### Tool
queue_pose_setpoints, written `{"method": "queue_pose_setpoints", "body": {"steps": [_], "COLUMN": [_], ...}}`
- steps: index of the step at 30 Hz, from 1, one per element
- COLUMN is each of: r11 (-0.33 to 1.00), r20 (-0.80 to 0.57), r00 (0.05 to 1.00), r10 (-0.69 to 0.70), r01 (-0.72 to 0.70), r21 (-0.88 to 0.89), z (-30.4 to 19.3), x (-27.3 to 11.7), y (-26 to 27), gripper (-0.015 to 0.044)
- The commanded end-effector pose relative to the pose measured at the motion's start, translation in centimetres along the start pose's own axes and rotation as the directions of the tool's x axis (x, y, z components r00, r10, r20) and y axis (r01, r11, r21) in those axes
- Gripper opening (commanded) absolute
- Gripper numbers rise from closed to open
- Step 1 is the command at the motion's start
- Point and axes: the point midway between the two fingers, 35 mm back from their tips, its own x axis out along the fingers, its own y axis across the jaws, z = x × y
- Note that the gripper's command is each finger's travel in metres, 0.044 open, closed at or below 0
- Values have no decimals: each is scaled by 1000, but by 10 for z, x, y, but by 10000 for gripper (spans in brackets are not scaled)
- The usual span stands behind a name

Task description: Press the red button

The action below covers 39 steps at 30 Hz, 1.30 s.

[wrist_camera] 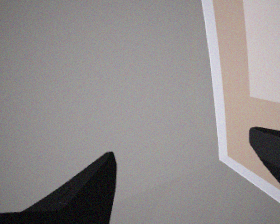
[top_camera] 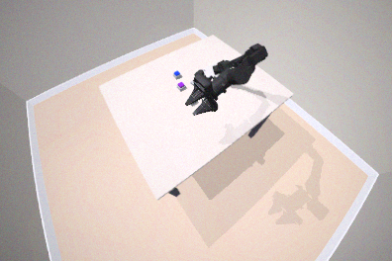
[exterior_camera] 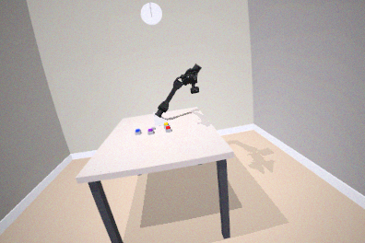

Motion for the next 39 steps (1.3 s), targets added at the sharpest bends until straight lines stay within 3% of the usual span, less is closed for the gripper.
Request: {"method": "queue_pose_setpoints", "body": {"steps": [1, 5, 11, 18, 23, 28, 35, 39], "r11": [1000, 944, 670, 294, 79, -54, -49, -44], "r20": [6, 114, 247, 303, 287, 222, 57, 49], "r00": [1000, 981, 882, 720, 591, 456, 293, 288], "r10": [-7, -158, -401, -625, -754, -862, -954, -957], "r01": [7, 184, 466, 576, 515, 352, 36, 23], "r21": [-14, -274, -578, -762, -854, -934, -998, -999], "z": [2, 50, 122, 183, 214, 237, 252, 252], "x": [1, 16, 22, 5, -15, -41, -80, -82], "y": [-2, -34, -87, -140, -172, -203, -237, -238], "gripper": [400, 400, 400, 400, 400, 400, 400, 400]}}
